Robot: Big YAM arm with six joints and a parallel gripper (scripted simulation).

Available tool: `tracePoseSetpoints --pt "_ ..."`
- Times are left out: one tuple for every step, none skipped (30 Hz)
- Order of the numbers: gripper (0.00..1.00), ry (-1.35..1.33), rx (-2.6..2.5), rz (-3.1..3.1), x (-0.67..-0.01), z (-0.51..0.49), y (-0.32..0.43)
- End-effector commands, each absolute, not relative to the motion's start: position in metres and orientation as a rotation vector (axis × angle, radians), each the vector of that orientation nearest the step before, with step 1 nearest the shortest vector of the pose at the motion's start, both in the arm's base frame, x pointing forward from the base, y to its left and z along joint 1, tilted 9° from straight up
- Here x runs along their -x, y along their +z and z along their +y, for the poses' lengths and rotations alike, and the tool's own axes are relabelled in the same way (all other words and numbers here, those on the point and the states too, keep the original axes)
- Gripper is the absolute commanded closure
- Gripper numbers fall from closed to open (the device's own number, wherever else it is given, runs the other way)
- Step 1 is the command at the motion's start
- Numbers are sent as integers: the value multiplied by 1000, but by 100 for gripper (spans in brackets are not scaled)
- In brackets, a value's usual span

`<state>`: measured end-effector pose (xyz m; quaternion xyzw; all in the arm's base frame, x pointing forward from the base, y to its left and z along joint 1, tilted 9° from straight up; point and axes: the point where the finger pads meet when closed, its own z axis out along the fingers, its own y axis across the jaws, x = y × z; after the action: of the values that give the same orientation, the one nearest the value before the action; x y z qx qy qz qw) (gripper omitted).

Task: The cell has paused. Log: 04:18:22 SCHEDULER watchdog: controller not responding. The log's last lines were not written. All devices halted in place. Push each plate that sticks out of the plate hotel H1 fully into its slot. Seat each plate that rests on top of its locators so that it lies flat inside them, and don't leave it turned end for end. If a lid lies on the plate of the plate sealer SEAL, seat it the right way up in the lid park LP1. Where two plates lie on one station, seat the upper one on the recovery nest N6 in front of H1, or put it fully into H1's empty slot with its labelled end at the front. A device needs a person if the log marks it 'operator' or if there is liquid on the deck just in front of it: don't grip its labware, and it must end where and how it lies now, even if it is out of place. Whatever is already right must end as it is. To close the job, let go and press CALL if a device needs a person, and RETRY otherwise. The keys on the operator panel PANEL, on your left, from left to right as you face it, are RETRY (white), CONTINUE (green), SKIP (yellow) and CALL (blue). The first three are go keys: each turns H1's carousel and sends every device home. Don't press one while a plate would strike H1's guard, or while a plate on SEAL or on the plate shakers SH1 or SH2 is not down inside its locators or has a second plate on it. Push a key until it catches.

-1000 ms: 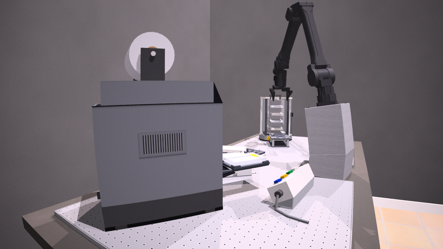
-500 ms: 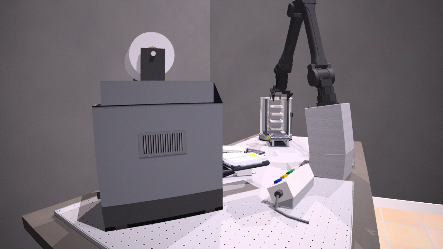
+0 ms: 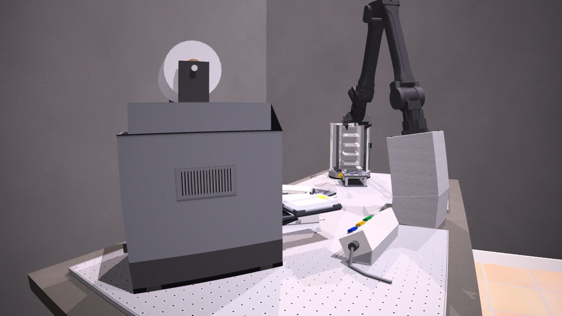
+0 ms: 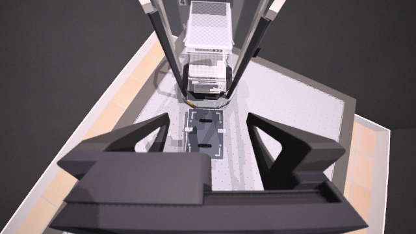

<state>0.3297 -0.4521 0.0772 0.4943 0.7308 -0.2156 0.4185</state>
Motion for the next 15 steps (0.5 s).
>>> tracePoseSetpoints --pt "0 -560 -1217 1740 -338 -453 83" --pt "0 -571 -1212 1717 -338 -452 83" --pt "0 -582 -1207 1695 -338 -452 83" --pt "0 -593 -1202 1672 -338 -452 83" --pt "0 -604 -1197 1650 -338 -452 83" --pt "0 -604 -1197 1650 -338 -452 83" --pt "0 -604 -1197 1650 -338 -452 83" --pt "0 -606 -1191 1639 -338 -453 90" --pt "0 -615 -1181 1602 -338 -459 108" --pt "0 -619 -1177 1589 -340 -464 114" --pt "0 -619 -1176 1586 -340 -465 115" --pt "0 -620 -1174 1587 -340 -465 115" --pt "0 -620 -1177 1592 -340 -465 113" --pt "0 -620 -1177 1592 -340 -465 113" --pt "0 -620 -1177 1592 -340 -465 113"
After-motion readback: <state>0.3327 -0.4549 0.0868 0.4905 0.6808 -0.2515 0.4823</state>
